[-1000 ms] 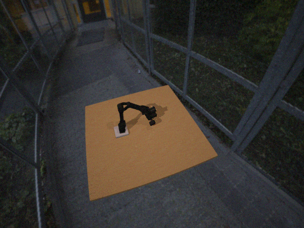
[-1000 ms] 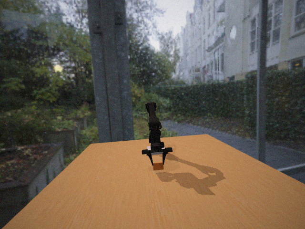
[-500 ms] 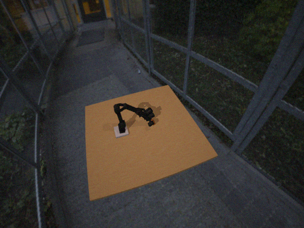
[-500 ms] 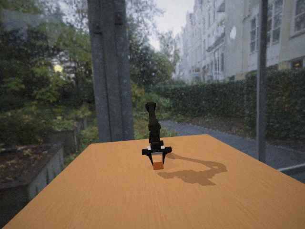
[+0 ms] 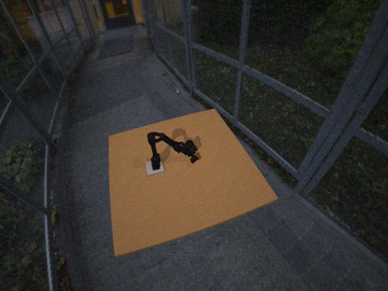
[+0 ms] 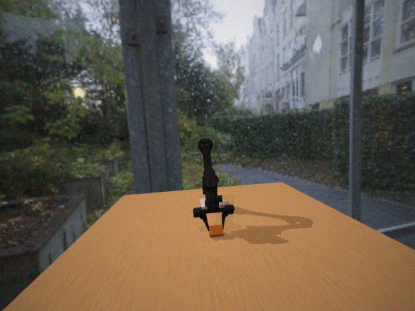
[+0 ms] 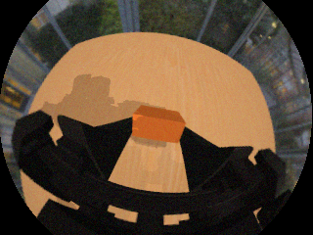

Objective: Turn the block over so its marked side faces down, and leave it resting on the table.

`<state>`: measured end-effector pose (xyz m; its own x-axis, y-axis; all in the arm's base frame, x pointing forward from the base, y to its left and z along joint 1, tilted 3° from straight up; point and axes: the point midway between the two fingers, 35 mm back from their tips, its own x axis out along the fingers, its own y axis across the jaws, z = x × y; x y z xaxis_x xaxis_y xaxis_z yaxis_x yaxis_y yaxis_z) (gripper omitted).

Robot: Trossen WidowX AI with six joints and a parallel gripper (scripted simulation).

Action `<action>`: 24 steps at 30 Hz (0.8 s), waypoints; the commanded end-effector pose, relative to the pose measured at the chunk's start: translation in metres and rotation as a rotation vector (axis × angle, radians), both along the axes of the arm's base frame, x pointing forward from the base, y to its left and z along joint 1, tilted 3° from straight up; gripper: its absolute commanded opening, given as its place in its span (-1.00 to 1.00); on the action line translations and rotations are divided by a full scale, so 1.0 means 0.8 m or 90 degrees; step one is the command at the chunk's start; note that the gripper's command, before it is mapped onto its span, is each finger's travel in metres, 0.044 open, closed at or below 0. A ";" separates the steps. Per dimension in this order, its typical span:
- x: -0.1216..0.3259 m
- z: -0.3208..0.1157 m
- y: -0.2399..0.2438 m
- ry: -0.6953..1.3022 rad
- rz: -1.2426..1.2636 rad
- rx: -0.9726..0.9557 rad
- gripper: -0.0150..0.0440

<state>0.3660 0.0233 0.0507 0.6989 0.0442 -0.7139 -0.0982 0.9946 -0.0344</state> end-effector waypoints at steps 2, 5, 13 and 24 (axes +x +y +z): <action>0.002 -0.013 0.000 -0.040 0.005 0.005 -0.49; 0.003 -0.017 0.000 -0.066 0.006 0.008 -0.49; 0.000 -0.025 0.000 -0.136 0.008 0.014 -0.49; -0.016 -0.024 -0.002 -0.232 0.013 0.022 -0.49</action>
